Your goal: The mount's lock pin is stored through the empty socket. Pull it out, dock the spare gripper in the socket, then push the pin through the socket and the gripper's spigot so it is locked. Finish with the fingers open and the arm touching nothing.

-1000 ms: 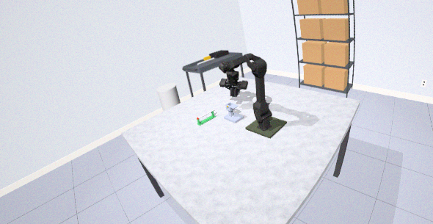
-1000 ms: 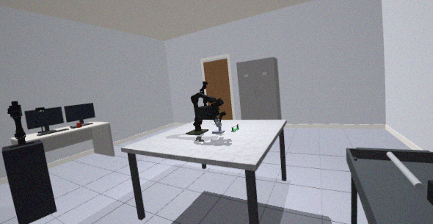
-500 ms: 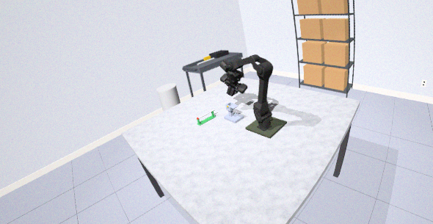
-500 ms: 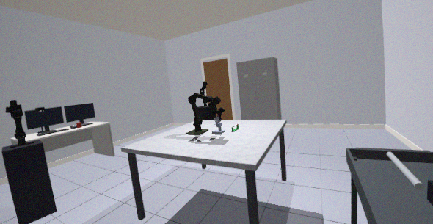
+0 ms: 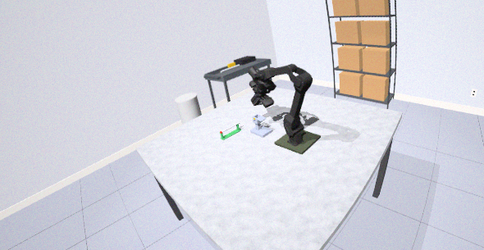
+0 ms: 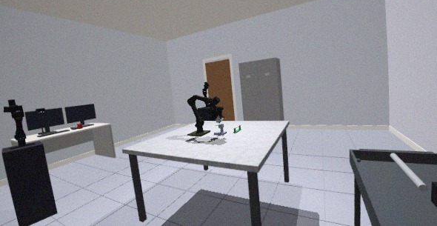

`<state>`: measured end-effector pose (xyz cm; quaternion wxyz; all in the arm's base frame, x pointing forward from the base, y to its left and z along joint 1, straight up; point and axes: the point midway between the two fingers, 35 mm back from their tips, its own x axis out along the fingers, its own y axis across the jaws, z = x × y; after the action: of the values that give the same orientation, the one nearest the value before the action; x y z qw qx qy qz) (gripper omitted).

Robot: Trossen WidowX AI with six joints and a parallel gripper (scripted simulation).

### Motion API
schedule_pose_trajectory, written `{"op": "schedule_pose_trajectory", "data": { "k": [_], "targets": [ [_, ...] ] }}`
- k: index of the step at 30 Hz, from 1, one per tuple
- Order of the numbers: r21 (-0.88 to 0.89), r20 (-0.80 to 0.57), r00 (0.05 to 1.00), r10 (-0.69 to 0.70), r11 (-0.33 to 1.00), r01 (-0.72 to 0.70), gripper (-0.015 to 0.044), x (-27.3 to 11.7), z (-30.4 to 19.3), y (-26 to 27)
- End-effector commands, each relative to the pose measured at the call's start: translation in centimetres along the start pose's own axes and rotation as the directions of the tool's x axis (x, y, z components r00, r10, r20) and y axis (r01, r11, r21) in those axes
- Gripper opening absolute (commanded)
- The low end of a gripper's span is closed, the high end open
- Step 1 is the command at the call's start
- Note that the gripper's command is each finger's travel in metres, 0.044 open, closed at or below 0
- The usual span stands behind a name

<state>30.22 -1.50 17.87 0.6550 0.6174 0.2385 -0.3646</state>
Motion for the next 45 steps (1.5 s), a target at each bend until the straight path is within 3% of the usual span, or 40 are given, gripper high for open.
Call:
{"op": "schedule_pose_trajectory", "data": {
  "k": [1, 23, 45],
  "targets": [
    [0.09, -0.024, 0.999, 0.045, 0.995, -0.043, 0.0, -0.8, -0.3, 0.1],
    [0.6, -0.149, 0.966, 0.213, 0.796, -0.083, 0.0, -3.6, -2.0, -1.5],
    [0.906, -0.273, 0.888, 0.369, 0.409, 0.108, 0.0, -5.8, -3.7, -3.3]
  ]
}}
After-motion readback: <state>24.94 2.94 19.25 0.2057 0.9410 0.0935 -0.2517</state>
